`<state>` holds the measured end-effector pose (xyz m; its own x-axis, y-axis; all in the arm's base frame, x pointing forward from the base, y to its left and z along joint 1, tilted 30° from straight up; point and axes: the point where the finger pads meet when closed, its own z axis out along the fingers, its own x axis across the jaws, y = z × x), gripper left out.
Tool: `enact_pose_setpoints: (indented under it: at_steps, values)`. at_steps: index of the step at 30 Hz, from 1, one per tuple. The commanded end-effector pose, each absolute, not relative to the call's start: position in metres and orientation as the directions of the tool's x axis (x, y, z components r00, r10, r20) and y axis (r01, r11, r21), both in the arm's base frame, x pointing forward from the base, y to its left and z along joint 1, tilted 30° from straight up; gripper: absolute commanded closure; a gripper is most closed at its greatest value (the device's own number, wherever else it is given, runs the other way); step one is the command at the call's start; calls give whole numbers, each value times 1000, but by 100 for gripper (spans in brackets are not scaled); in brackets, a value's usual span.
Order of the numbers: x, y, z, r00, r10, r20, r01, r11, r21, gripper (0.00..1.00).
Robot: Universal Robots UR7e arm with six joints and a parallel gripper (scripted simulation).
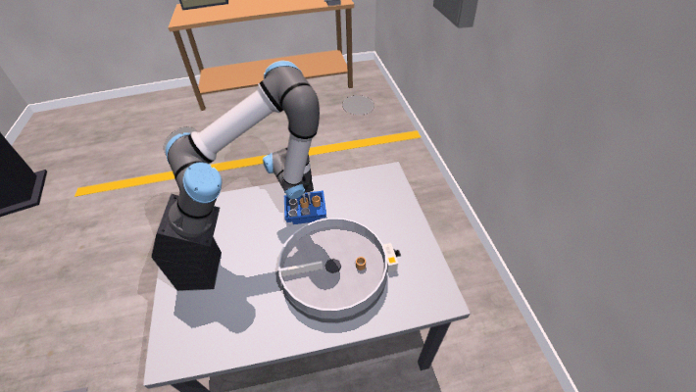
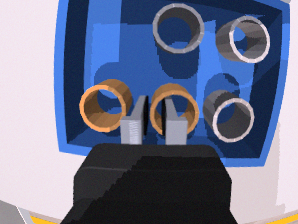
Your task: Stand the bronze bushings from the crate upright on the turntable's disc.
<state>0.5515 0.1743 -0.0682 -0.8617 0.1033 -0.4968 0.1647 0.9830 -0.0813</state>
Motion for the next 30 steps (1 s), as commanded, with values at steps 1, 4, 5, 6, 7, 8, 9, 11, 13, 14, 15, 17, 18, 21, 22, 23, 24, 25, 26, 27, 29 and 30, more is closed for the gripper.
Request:
enact_pose_setpoints:
  at_steps: [1,4,5,6,7,8,9,11,13,14,15,17,18,21,22,23,24,25,26,27,29,30]
  values:
    - [553,175,-68,-861,103,-499,164,983,-80,64]
    - [553,175,-68,-861,103,-499,164,983,-80,64]
    - [553,175,-68,-861,103,-499,164,983,-80,64]
    - [553,175,-68,-861,103,-499,164,983,-80,64]
    - [553,175,-68,-861,103,-499,164,983,-80,64]
    - [553,175,-68,-861,103,-499,164,983,-80,64]
    - [553,175,-68,-861,103,-499,164,983,-80,64]
    - [553,175,-68,-861,103,-499,164,983,-80,64]
    - [553,175,-68,-861,103,-499,164,983,-80,64]
    - [553,175,-68,-861,103,-499,164,983,-80,64]
    - [553,175,-68,-861,103,-499,164,983,-80,64]
    - [553,175,-68,-861,103,-499,164,983,-80,64]
    - [553,175,-68,-861,103,-499,164,983,-80,64]
    - [553,175,-68,-861,103,-499,164,983,-80,100]
    - [553,175,-68,-861,103,-499,164,983,-80,100]
    - [553,175,-68,-861,103,-499,164,983,-80,100]
    - [553,175,-68,-861,103,-499,164,983,-80,100]
    - [553,175,-68,-861,103,-499,164,983,-80,100]
    - [553,175,-68,-861,103,-499,164,983,-80,100]
    - [553,175,-68,-861,103,-499,164,983,-80,100]
    - [553,175,-68,-861,103,-499,164,983,-80,100]
    - [553,175,-68,-861,103,-499,164,983,-80,100]
